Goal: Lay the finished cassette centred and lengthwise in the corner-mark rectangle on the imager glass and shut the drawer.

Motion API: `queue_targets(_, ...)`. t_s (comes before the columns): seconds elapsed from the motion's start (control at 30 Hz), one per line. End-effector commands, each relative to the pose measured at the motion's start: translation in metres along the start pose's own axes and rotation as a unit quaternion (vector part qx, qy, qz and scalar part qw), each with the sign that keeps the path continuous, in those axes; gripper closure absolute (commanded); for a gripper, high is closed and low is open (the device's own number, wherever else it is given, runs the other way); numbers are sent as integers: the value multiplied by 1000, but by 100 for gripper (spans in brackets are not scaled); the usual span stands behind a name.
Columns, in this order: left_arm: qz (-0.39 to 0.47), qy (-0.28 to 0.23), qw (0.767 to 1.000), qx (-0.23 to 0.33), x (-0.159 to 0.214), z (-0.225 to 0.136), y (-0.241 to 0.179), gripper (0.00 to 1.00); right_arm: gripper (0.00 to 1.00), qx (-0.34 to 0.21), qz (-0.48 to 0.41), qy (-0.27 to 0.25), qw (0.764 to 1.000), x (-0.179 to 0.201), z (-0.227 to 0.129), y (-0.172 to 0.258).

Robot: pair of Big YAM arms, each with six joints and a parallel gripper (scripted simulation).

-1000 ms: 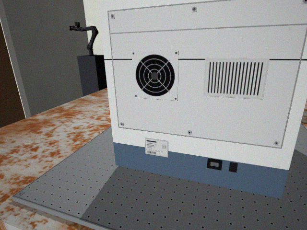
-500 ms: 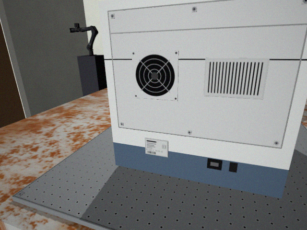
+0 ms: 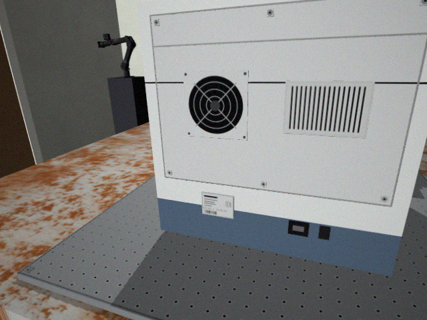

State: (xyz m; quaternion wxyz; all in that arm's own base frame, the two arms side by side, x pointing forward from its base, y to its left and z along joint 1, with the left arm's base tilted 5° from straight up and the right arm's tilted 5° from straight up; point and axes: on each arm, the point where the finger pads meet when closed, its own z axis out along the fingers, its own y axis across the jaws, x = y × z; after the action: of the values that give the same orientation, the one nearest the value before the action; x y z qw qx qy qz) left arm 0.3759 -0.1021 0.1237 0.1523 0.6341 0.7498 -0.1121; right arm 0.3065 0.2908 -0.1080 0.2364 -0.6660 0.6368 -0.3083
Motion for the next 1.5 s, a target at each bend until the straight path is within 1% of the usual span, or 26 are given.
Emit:
queue_targets(0.0, -5, -68, 997, -18, 12, -35, -24, 0, 96, 5, 7, -16, 1000, -11, -3, -7)
queue_targets(0.03, -9, -80, 997, -20, 14, -38, -28, 0, 96, 5, 7, -16, 1000, -11, -3, -7)
queue_targets(0.1, -9, -80, 997, -20, 14, -38, -28, 0, 96, 5, 7, -16, 1000, -11, -3, -7)
queue_targets(0.33, -33, -162, 986, -37, 22, -55, -60, 0, 96, 5, 7, -16, 1000, -11, -3, -7)
queue_targets(0.47, -43, -192, 979, -45, 23, -60, -71, 0, 96, 5, 7, -16, 1000, -11, -3, -7)
queue_targets(0.57, -52, -203, 977, -45, 22, -62, -74, 0, 96, 5, 7, -16, 1000, -11, -3, -7)
queue_targets(0.67, -52, -203, 977, -45, 22, -62, -74, 0, 96, 5, 7, -16, 1000, -11, -3, -7)
queue_targets(0.7, -51, -203, 977, -47, 20, -66, -65, 0, 96, 5, 7, -16, 1000, -11, -3, -7)
queue_targets(0.93, -49, -203, 977, -45, 19, -65, -65, 0, 96, 5, 7, -16, 1000, -11, -3, -7)
queue_targets(1.03, -48, -203, 977, -45, 19, -65, -66, 0, 96, 9, 13, -16, 1000, -14, 11, -21)
queue_targets(1.17, -48, -203, 977, -45, 19, -65, -66, 0, 96, 31, 41, -22, 998, -19, 14, -55)
queue_targets(1.23, -48, -203, 977, -45, 19, -65, -66, 0, 96, 31, 41, -22, 998, -19, 14, -55)
queue_targets(1.3, -48, -203, 977, -45, 19, -65, -66, 0, 96, 28, 36, -18, 999, -17, 28, -60)
queue_targets(1.47, -48, -203, 977, -45, 19, -65, -66, 0, 96, 59, 73, -23, 995, -17, 41, -117)
